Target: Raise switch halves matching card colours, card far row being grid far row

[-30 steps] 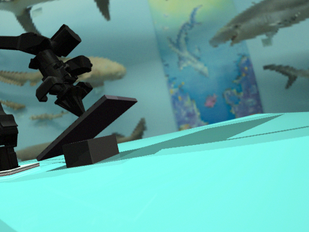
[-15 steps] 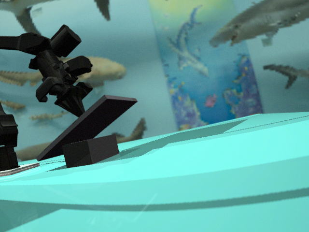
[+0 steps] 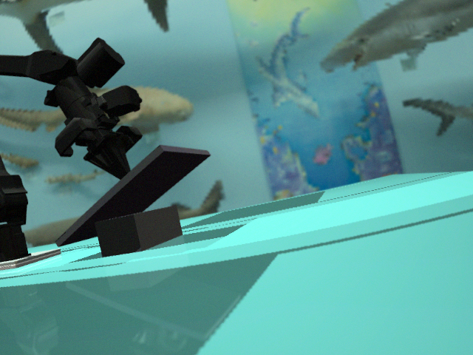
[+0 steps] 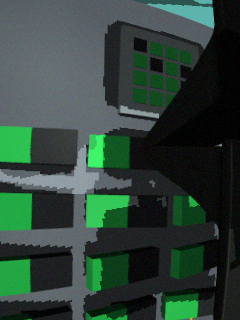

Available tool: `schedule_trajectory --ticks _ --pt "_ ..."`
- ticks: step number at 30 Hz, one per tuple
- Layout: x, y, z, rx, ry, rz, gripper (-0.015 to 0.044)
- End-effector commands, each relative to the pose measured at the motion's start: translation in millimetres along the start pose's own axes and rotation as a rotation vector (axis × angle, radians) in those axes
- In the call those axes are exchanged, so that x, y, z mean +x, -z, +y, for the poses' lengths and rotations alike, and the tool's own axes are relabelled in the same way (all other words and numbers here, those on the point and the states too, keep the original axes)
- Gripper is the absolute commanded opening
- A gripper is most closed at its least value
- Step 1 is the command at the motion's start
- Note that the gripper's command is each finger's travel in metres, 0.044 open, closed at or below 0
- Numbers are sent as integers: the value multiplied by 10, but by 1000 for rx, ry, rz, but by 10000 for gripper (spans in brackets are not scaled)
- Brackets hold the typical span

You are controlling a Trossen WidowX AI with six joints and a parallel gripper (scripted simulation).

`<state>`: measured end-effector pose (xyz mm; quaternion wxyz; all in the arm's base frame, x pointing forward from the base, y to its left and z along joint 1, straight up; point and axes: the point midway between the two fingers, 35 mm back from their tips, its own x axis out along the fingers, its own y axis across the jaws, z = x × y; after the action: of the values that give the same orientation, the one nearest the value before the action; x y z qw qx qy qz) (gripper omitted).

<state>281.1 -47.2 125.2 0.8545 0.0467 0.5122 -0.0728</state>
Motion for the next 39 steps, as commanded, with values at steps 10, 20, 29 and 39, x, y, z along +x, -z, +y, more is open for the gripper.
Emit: schedule_trajectory --ticks 10,20,29,39 --pt "29 16 5 -5 -3 4 0" --pt "42 16 5 -5 -3 4 0" --pt "54 16 5 -5 -3 4 0" --pt "67 17 5 -5 -3 4 0"
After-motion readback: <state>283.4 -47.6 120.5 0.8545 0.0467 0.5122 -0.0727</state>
